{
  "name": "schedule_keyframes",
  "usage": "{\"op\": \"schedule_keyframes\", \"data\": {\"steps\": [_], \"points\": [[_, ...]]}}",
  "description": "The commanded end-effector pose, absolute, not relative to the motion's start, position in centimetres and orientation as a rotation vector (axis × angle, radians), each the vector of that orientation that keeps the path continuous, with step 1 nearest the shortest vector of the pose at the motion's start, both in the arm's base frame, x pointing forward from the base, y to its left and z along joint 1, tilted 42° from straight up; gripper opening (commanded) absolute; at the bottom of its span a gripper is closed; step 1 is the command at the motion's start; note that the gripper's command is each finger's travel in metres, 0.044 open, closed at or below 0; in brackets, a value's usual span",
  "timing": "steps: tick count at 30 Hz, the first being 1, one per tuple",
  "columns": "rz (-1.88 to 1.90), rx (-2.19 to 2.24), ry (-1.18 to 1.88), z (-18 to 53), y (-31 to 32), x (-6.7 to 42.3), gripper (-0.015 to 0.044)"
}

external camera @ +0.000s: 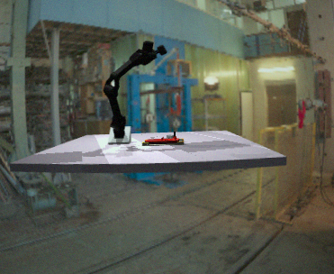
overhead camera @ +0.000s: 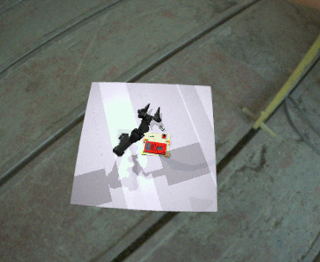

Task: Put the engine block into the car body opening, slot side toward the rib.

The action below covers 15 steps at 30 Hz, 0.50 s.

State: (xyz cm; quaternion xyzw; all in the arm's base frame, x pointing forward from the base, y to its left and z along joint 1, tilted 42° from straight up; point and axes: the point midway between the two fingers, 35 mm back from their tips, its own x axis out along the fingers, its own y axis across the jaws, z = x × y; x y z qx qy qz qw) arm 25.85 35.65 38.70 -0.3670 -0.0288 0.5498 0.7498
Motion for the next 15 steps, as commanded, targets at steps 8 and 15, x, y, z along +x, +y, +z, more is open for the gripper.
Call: {"op": "schedule_keyframes", "data": {"steps": [8, 15], "points": [[1.152, -1.058, 0.205, 29.6, 35.0, 30.3, 0.044], [1.143, -1.216, 0.368, 24.3, 33.8, 32.1, 0.044]]}}
